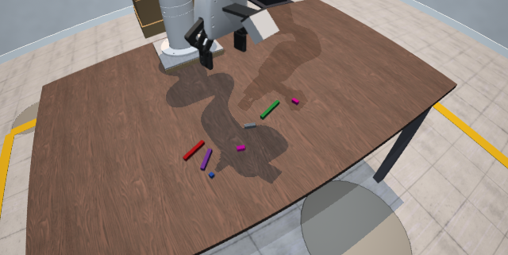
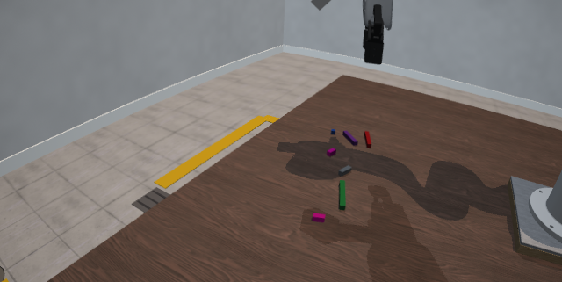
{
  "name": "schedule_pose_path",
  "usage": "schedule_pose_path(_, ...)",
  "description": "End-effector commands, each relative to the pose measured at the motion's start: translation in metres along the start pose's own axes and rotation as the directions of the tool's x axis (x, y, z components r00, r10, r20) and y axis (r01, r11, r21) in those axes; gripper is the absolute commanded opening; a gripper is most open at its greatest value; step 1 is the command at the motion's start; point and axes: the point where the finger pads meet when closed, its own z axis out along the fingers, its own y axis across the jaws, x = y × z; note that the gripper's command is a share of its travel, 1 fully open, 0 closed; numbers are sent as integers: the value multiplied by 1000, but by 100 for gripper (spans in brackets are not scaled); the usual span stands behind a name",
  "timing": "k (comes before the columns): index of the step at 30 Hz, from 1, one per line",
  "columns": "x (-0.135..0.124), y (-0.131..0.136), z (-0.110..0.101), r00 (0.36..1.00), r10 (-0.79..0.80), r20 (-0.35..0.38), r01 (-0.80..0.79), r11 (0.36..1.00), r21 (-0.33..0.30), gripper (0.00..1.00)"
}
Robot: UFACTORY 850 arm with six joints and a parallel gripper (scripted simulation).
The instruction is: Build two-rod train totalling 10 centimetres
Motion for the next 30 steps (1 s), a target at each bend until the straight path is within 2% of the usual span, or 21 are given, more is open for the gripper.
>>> schedule_pose_path(1, 14, 26, 29, 995, -95, -5, 95, 995, 24, 100)
schedule_pose_path(3, 15, 26, 30, 995, -98, -5, 98, 995, 25, 100)
schedule_pose_path(4, 19, 38, 44, 990, -139, -8, 139, 990, 30, 100)
schedule_pose_path(6, 22, 48, 56, 985, -175, -11, 175, 984, 34, 100)
schedule_pose_path(8, 22, 49, 57, 984, -177, -11, 177, 984, 34, 100)
schedule_pose_path(10, 25, 67, 80, 971, -239, -17, 239, 970, 40, 100)
schedule_pose_path(12, 26, 70, 83, 969, -246, -17, 247, 968, 41, 100)
schedule_pose_path(13, 27, 79, 95, 961, -277, -21, 277, 960, 43, 100)
schedule_pose_path(15, 27, 79, 95, 961, -277, -21, 277, 960, 43, 100)
schedule_pose_path(17, 28, 95, 118, 944, -330, -27, 331, 942, 47, 100)
schedule_pose_path(20, 27, 102, 127, 935, -353, -29, 354, 934, 48, 100)
schedule_pose_path(24, 25, 123, 157, 907, -418, -38, 420, 906, 50, 100)
schedule_pose_path(30, 23, 135, 175, 890, -455, -42, 456, 888, 51, 100)
